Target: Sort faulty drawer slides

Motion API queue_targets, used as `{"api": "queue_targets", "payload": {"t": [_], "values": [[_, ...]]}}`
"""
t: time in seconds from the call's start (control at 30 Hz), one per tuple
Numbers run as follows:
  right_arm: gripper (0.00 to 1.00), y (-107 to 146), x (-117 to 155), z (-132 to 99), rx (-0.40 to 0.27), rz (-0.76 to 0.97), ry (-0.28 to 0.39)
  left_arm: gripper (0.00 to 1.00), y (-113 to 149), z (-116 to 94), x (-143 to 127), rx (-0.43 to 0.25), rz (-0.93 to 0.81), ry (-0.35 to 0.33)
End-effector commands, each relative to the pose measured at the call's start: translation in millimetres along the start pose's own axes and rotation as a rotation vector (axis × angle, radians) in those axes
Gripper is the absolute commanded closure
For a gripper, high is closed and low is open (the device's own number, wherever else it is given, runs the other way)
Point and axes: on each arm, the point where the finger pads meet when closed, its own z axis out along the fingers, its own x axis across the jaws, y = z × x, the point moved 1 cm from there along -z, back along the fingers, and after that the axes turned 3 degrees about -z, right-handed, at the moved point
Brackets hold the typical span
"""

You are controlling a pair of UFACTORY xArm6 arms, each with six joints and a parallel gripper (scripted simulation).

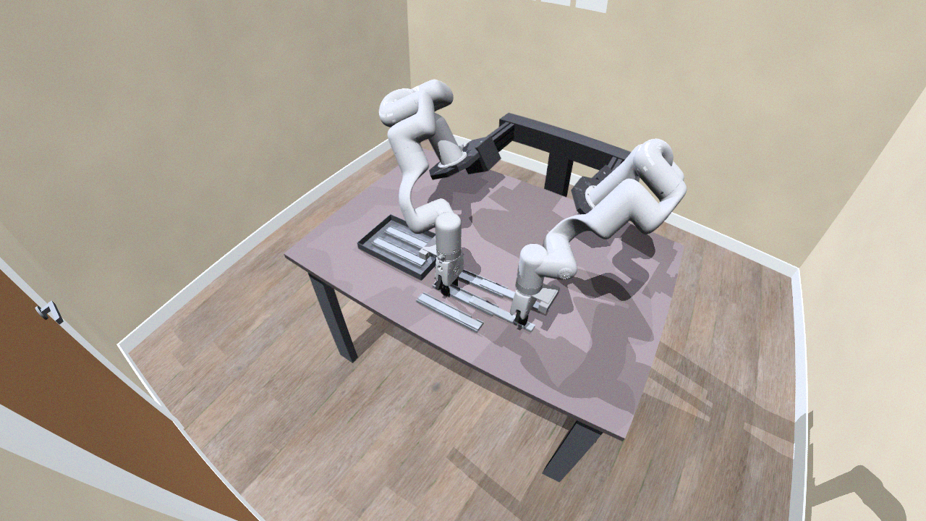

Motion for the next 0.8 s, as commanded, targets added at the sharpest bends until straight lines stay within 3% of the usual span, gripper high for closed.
{"api": "queue_targets", "payload": {"t": [0.0, 0.13, 0.17, 0.43, 0.77], "values": [[1.0, 1, -2, -2, -0.002, 0.001, -0.004, 1.0, 2, -1, 1, -0.001, 0.0, 0.002], [1.0, 1, -2, -2, -0.002, 0.001, -0.004, 1.0, 2, -1, 1, -0.001, 0.0, 0.002], [0.33, 1, -2, -2, -0.002, 0.001, -0.004, 1.0, 2, -2, 1, -0.001, 0.0, 0.002], [0.33, 1, -2, -2, -0.002, 0.001, -0.004, 1.0, 2, -15, 1, -0.001, 0.0, 0.002], [0.33, 1, -2, -3, -0.002, 0.001, -0.004, 1.0, 2, -63, 1, -0.001, 0.0, 0.002]]}}
